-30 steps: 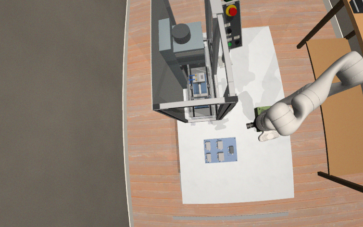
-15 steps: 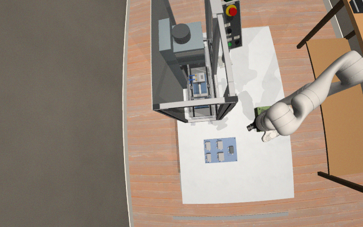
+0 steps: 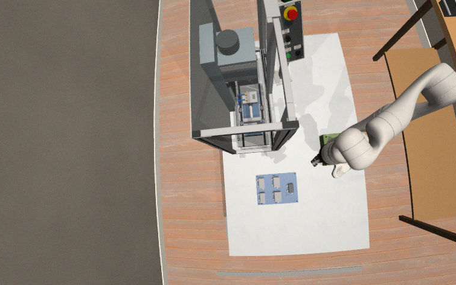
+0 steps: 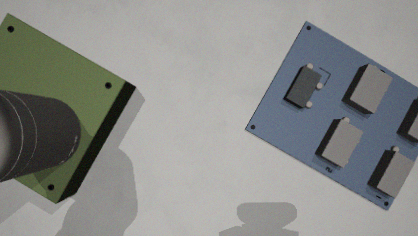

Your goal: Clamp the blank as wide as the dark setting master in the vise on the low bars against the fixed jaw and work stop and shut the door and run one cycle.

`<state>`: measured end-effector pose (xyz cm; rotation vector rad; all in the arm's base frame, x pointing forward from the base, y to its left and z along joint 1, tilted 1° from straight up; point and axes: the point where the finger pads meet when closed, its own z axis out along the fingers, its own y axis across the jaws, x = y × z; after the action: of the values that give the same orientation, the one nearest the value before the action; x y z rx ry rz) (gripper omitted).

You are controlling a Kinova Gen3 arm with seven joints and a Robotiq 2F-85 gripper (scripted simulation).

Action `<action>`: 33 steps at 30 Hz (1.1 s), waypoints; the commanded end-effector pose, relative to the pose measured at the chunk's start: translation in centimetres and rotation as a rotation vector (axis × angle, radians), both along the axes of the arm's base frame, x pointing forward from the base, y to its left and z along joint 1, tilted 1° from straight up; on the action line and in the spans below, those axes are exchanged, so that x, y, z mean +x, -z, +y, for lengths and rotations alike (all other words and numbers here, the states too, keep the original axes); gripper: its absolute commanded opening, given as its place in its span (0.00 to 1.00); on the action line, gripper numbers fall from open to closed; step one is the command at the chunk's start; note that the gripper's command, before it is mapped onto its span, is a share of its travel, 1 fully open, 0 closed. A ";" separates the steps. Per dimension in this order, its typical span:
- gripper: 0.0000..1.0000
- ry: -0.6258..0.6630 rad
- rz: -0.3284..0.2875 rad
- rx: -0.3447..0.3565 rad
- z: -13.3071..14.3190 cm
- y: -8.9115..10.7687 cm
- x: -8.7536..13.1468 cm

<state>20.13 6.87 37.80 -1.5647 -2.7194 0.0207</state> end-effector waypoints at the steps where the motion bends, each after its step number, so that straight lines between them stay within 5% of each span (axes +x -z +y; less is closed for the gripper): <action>1: 0.10 -0.017 -0.005 -0.001 -0.1 -0.2 0.1; 8: 0.10 -0.017 -0.005 -0.001 -0.1 -0.2 0.1; 13: 0.10 -0.239 0.000 0.002 -0.1 0.0 0.0; 25: 0.10 -0.239 0.000 0.002 -0.1 0.0 0.0; 30: 0.10 -0.460 0.001 0.005 -0.2 0.0 0.0; 33: 0.10 -0.460 0.001 0.005 -0.2 0.0 0.0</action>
<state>20.18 6.84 37.87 -0.9559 -2.9885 0.0120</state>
